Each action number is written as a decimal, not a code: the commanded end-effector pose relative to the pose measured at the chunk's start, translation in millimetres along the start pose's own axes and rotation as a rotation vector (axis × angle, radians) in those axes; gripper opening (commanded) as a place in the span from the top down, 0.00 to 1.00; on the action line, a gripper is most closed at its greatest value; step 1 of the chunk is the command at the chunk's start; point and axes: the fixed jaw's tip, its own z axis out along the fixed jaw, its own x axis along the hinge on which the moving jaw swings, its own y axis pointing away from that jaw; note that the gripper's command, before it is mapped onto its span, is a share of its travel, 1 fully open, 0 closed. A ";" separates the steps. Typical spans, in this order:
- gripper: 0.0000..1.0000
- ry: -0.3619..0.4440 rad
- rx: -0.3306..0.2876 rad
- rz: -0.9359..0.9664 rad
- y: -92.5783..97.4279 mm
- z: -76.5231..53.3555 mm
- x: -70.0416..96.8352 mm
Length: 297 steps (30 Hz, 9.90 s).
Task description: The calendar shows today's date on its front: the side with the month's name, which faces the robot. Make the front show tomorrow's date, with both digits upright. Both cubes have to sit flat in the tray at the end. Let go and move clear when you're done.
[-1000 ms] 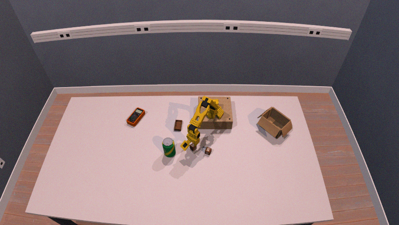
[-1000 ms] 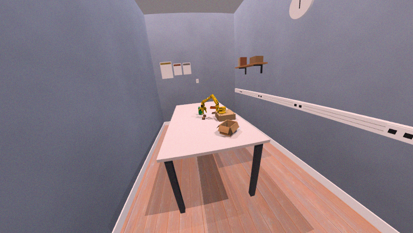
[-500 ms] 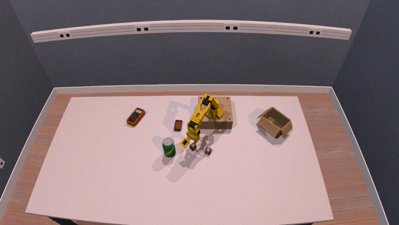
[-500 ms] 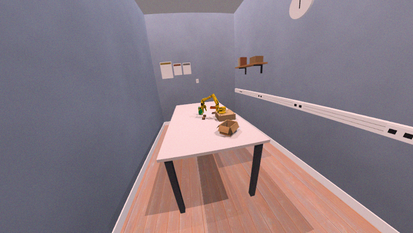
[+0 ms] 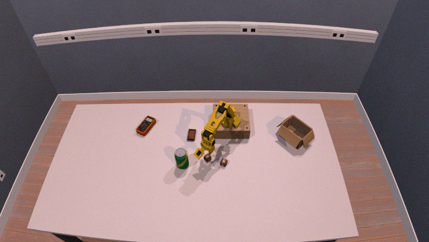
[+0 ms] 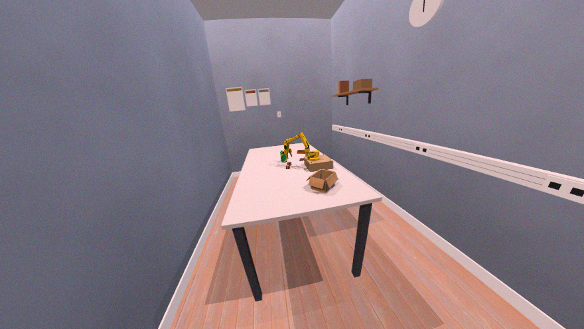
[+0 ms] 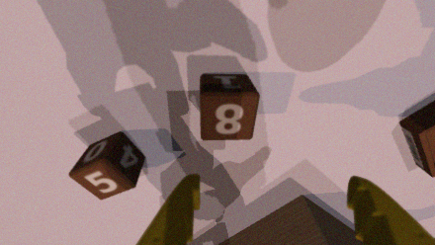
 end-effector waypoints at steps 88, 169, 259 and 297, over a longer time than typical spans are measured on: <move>0.65 -0.522 0.175 -1.130 -2.1 -87.0 -18.3; 0.65 -0.020 0.009 -1.546 -17.1 19.2 27.8; 0.70 -0.032 0.016 -1.549 -16.0 57.5 20.0; 0.82 -0.032 0.016 -1.549 -16.3 57.3 13.0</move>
